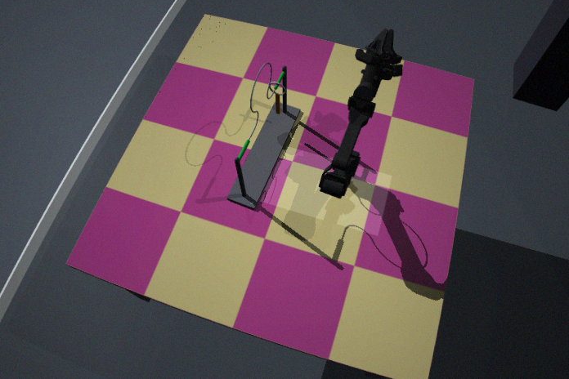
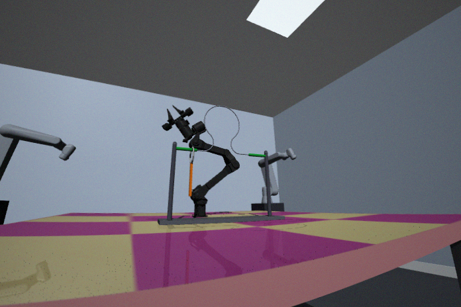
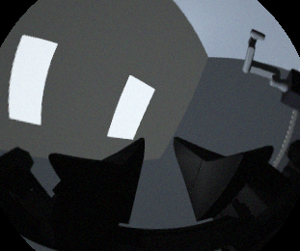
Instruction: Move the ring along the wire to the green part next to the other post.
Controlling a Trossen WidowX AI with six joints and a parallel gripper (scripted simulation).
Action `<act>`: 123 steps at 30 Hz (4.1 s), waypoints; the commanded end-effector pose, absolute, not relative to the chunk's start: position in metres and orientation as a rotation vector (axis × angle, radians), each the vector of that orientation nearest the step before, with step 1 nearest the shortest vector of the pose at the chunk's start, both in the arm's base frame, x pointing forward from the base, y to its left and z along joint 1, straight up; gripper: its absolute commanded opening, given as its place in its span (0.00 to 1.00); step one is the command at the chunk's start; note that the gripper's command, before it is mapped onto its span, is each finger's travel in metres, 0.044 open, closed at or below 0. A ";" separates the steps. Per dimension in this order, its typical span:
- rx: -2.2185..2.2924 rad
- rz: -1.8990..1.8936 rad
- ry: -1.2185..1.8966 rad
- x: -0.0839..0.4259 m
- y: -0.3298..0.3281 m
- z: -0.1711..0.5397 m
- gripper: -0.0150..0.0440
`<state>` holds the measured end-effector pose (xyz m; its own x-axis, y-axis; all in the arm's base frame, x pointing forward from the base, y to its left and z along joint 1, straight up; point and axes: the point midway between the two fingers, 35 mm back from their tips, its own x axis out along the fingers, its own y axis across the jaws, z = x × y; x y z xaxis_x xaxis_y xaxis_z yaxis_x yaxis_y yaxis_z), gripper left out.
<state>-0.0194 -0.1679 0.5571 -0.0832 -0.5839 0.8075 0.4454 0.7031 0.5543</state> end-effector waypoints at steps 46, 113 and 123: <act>0.013 -0.072 0.196 0.194 -0.137 0.097 0.53; -0.007 -0.068 0.158 0.303 -0.139 0.116 0.53; -0.007 -0.068 0.158 0.303 -0.139 0.116 0.53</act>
<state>0.3023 -0.1379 0.1152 0.9849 -0.0640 -0.1609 0.0623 0.9979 -0.0150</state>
